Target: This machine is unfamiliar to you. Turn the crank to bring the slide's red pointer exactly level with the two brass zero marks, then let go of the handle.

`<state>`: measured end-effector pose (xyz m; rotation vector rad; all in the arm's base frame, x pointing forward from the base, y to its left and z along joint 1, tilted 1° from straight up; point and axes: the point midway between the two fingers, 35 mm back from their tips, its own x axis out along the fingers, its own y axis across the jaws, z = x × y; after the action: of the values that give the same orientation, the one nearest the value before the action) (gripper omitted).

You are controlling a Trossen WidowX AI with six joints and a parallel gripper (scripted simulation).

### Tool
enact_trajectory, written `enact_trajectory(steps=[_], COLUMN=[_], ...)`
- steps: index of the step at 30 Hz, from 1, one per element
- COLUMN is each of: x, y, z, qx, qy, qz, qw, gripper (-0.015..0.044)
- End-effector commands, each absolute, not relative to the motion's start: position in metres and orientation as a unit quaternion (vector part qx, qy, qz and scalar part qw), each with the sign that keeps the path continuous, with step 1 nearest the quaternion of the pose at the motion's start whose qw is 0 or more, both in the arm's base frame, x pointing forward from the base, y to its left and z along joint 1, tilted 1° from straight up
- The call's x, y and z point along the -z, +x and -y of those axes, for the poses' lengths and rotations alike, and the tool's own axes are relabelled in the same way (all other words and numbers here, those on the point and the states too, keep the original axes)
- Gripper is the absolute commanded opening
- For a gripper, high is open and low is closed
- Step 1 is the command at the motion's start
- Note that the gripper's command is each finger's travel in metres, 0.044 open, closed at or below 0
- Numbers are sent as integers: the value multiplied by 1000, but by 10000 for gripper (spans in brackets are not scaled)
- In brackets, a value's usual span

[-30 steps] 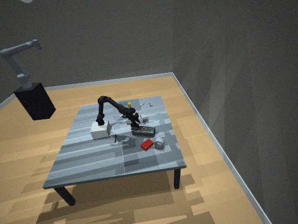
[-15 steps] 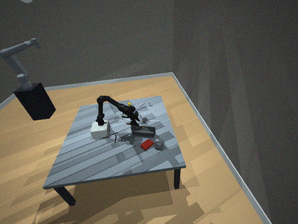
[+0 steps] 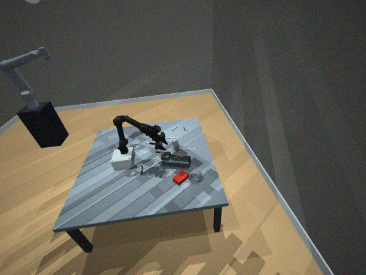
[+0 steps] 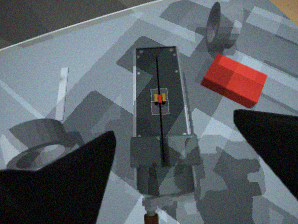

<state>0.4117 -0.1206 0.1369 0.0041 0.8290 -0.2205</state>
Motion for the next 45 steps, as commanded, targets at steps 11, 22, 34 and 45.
enact_trajectory(steps=[11,22,34,45], x=[-133,-116,-78,-60], y=[349,335,335,337], z=[82,75,74,74], qx=[127,131,131,130], qy=[50,61,61,61], qz=[-372,-366,-366,-366], qw=[918,919,919,919], gripper=[440,440,440,440])
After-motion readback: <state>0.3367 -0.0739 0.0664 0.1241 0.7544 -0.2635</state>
